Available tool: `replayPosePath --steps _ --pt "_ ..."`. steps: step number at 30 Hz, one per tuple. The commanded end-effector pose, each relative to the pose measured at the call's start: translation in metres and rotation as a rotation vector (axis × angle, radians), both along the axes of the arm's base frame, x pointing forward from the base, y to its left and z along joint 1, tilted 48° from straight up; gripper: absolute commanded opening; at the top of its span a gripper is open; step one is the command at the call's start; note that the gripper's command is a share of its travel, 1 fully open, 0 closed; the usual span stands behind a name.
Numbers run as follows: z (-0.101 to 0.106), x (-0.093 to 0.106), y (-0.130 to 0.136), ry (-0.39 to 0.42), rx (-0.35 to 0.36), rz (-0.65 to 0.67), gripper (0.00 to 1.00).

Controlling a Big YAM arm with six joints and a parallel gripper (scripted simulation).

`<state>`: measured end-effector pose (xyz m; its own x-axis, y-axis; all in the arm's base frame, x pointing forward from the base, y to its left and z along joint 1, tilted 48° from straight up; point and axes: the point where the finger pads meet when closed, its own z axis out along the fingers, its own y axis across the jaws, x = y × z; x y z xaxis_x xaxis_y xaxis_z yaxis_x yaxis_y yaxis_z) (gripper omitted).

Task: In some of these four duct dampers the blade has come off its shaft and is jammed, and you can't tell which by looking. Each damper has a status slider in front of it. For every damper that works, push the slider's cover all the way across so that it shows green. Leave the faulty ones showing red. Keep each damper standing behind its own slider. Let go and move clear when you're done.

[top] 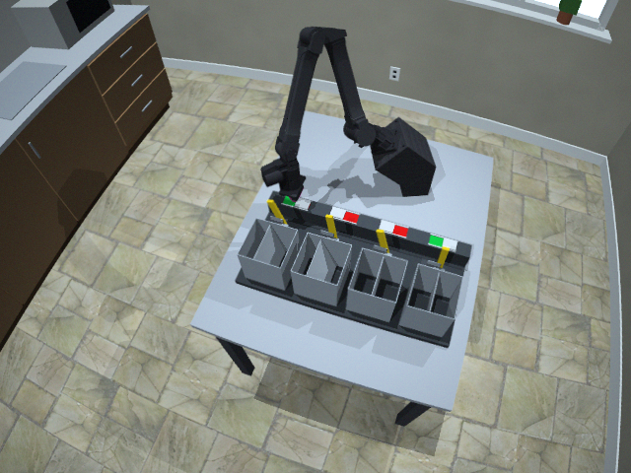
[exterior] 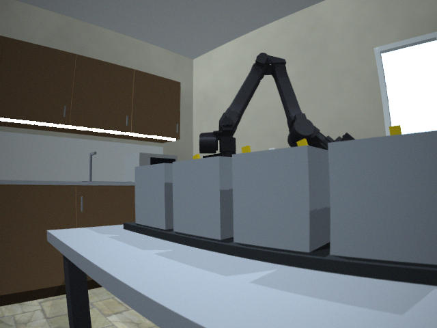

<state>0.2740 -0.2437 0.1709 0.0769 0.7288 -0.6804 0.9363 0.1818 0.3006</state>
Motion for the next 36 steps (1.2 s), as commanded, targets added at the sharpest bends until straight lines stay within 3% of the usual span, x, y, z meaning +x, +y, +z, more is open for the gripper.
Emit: replayPosePath --steps 1,24,36 --pt "-0.003 0.003 0.007 -0.011 0.006 0.011 0.00" --pt "0.012 0.002 -0.007 -0.005 -0.005 0.002 0.00" --pt "0.037 -0.001 0.014 -0.038 -0.013 0.008 0.00"
